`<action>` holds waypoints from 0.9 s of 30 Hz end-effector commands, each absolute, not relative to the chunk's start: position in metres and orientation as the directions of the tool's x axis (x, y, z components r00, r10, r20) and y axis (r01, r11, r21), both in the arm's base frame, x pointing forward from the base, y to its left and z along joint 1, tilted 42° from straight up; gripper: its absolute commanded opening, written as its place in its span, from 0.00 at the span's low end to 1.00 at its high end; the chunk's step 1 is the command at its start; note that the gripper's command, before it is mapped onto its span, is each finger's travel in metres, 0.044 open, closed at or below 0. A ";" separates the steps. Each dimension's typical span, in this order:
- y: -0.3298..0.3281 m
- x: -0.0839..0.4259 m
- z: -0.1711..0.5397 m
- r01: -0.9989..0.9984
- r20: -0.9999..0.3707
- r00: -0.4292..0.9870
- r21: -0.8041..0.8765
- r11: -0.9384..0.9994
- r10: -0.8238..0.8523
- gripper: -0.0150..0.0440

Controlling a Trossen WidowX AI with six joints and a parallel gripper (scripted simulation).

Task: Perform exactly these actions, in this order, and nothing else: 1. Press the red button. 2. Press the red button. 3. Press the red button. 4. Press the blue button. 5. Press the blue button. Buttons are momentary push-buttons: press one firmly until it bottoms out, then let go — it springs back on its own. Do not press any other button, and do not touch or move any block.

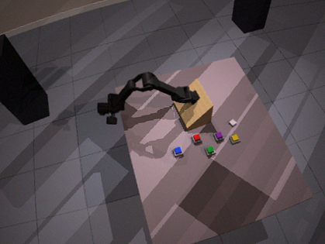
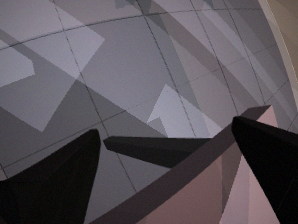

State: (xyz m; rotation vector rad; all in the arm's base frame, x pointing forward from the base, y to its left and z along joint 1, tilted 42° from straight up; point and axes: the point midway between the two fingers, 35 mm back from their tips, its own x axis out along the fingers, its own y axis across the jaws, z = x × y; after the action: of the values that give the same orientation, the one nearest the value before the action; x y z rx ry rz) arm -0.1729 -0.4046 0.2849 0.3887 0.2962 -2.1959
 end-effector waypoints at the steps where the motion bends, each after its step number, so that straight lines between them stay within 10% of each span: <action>1: -0.419 -0.105 0.287 0.882 -0.379 -0.445 -0.032 -0.469 -0.811 0.93; 9: -0.410 0.047 0.284 0.994 -0.422 -0.107 -0.016 -0.111 -0.900 0.93; 27: -0.247 0.226 0.137 0.868 -0.787 0.056 -0.266 0.419 -0.614 0.93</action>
State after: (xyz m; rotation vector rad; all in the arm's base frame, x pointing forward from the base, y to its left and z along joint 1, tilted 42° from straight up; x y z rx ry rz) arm 0.2134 -0.2802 0.1573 0.3571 0.8888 -1.2165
